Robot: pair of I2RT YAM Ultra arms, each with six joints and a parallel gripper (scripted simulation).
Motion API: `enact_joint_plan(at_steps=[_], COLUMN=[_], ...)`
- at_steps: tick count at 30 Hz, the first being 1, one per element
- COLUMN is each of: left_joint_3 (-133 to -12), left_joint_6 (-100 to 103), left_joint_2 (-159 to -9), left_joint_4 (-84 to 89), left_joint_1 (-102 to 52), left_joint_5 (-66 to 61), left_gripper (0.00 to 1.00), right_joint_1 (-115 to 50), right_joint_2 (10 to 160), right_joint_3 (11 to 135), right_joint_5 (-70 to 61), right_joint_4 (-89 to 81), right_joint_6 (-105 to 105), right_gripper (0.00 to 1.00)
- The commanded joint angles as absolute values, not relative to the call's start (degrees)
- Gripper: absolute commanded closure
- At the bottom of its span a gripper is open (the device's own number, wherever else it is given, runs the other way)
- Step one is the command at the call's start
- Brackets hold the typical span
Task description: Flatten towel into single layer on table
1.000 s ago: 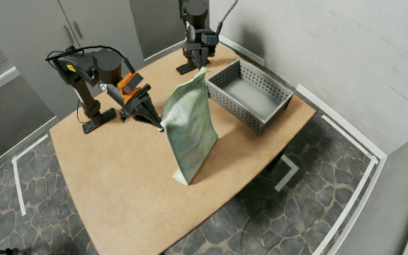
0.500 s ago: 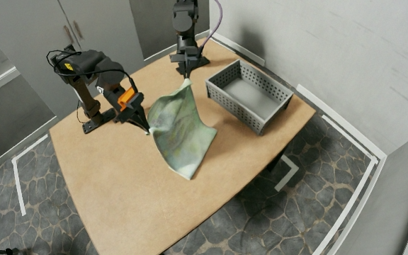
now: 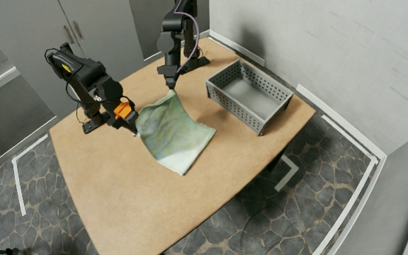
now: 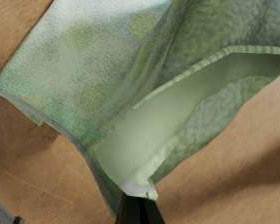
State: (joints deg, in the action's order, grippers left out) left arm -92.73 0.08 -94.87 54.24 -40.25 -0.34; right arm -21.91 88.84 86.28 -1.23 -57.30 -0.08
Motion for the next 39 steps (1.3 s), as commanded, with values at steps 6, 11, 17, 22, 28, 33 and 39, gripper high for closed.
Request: enact_joint_plan(at_steps=[6, 11, 17, 22, 28, 33, 39], left_joint_3=[-80.19, -70.99, -66.53, -59.68, -53.79, -51.45, -47.70], left_joint_6=[0.19, 0.17, 0.32, 0.11, 0.16, 0.17, 0.14], left_joint_2=[-88.57, -86.31, -85.46, -85.13, -87.51, -88.21, -90.11], left_joint_4=[45.56, 38.79, 34.82, 28.50, 22.25, 19.19, 13.50], left_joint_1=[-44.26, -48.38, -49.78, -54.57, -58.57, -60.41, -63.71], left_joint_5=[0.48, 0.43, 0.60, 0.37, 0.30, 0.24, -0.04], left_gripper=[1.00, 1.00, 1.00, 1.00, 1.00, 1.00, 1.00], right_joint_1=[-20.16, -19.74, -19.42, -18.95, -18.33, -18.01, -17.32], right_joint_2=[78.46, 71.50, 67.34, 61.35, 54.89, 51.71, 45.57], right_joint_3=[71.14, 58.92, 52.64, 42.53, 33.31, 29.19, 21.97], right_joint_5=[0.44, 0.43, 0.42, 0.40, 0.40, 0.40, 0.37], right_joint_4=[-46.96, -42.04, -39.32, -35.63, -32.79, -31.83, -30.67], right_joint_6=[-0.33, -0.33, -0.36, -0.37, -0.40, -0.40, -0.49], right_gripper=[1.00, 1.00, 1.00, 1.00, 1.00, 1.00, 1.00])
